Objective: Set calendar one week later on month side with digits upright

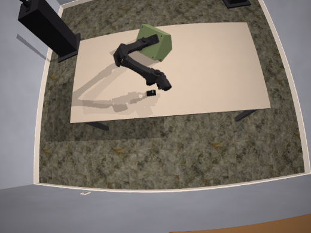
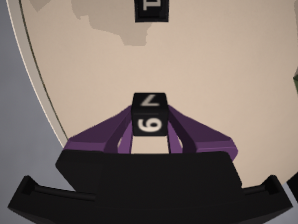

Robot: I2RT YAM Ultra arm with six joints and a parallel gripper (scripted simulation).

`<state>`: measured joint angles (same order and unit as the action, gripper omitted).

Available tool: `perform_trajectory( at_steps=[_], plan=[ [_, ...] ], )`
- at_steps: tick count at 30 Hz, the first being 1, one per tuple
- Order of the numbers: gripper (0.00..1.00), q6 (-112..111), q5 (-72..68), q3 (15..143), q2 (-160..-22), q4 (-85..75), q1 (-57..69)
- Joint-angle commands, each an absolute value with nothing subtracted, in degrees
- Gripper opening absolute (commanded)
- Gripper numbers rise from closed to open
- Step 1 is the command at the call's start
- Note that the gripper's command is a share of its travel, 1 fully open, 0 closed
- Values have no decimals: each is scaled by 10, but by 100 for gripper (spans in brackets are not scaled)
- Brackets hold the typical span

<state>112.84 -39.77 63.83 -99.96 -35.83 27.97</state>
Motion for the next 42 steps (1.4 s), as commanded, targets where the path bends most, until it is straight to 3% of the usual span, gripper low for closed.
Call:
perform_trajectory(
  at_steps=[1,6,16,42],
  plan=[
    [26,1133,-404,641,-994,-375,288],
    [26,1124,-401,638,-986,-375,280],
    [26,932,-334,586,-804,-387,111],
    [26,907,-323,569,-823,-338,87]
  ],
)
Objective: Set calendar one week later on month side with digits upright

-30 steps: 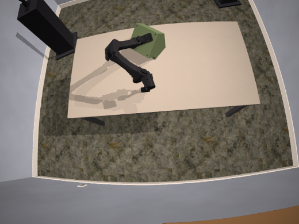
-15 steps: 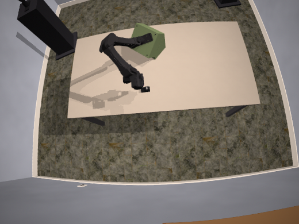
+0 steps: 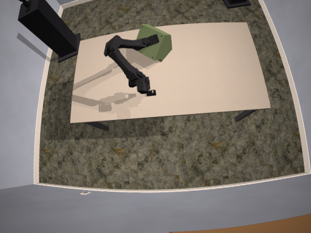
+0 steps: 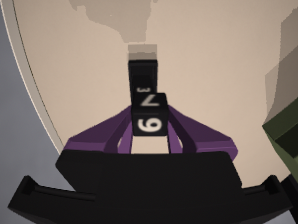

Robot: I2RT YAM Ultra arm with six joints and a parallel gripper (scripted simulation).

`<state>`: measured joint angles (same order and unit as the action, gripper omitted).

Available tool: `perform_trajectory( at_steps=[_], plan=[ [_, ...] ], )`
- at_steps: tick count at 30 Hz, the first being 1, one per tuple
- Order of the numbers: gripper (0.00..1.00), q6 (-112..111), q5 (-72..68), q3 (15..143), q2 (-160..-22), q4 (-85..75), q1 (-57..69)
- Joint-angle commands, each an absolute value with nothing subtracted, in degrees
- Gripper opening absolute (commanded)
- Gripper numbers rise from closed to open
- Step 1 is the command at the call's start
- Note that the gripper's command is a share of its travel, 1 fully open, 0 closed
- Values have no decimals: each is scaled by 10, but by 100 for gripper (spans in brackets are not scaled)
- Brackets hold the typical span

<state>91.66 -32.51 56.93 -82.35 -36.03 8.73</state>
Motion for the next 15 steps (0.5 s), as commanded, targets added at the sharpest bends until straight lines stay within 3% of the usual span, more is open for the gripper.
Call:
perform_trajectory(
  at_steps=[1,15],
  plan=[
    [26,904,-321,567,-827,-330,84],
    [26,864,-300,547,-877,-239,44]
  ],
)
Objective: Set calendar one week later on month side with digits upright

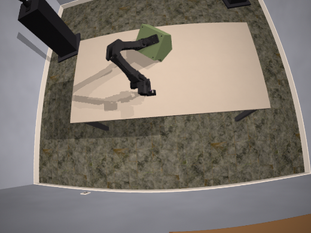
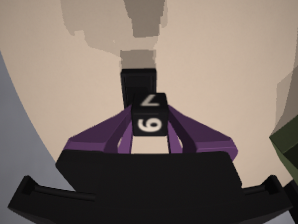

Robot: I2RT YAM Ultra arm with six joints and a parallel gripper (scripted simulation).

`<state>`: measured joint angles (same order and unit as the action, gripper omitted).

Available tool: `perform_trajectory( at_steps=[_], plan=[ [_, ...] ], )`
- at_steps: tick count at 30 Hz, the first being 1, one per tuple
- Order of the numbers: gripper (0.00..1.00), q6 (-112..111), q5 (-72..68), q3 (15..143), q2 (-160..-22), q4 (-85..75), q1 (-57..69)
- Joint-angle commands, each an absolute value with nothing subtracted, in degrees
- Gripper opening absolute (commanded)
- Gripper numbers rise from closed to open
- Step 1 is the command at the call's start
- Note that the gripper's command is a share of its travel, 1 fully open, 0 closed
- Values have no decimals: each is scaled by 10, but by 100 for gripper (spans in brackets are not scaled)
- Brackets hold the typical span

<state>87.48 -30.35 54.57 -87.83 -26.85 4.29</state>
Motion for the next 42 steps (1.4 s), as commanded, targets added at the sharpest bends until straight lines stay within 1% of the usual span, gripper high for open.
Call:
perform_trajectory(
  at_steps=[1,42],
  plan=[
    [26,863,-299,546,-880,-235,42],
    [26,857,-296,544,-888,-222,37]
  ],
)
